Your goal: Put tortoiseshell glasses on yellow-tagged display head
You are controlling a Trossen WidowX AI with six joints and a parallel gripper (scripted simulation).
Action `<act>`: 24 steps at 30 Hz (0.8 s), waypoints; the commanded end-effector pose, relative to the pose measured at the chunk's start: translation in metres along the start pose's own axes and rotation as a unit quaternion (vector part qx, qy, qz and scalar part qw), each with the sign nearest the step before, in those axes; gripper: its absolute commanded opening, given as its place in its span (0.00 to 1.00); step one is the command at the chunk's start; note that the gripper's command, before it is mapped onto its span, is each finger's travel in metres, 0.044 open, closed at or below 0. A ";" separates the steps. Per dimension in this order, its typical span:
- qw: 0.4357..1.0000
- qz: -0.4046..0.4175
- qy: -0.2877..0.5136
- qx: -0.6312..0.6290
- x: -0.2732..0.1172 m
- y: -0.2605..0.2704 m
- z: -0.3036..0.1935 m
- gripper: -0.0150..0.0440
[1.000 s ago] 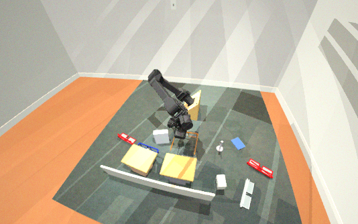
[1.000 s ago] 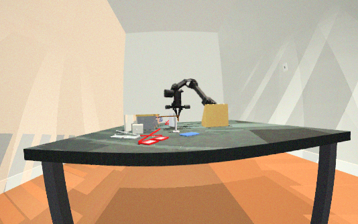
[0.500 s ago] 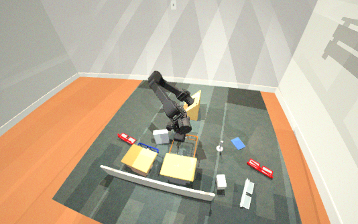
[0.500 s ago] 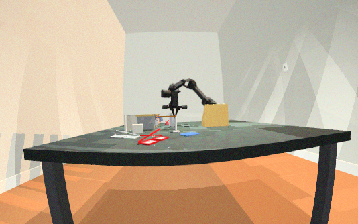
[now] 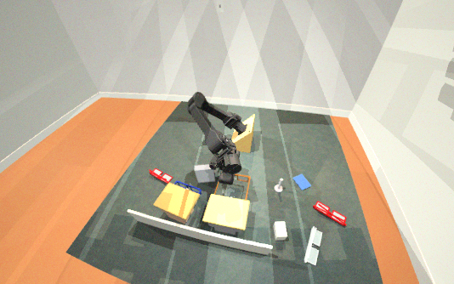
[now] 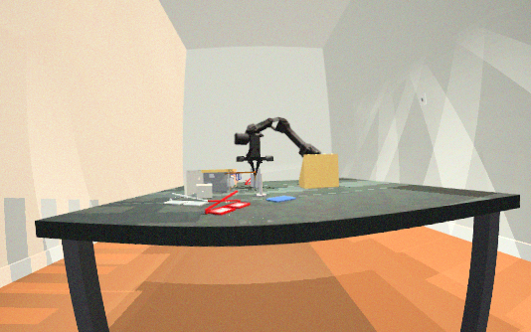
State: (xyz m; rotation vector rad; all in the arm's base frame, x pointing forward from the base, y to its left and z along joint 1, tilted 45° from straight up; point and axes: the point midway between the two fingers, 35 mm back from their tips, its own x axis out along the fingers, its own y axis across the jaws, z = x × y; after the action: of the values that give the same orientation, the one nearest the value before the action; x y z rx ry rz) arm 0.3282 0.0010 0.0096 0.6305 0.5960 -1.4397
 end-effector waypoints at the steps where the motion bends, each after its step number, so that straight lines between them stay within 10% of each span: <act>1: 1.000 -0.001 -0.002 -0.004 0.001 0.006 -0.001 0.25; 24: 1.000 0.000 -0.002 -0.003 0.001 0.041 -0.001 0.25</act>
State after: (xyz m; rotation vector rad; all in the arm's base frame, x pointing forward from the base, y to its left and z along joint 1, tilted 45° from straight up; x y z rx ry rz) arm 0.3638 0.0022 0.0118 0.6319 0.5943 -1.4387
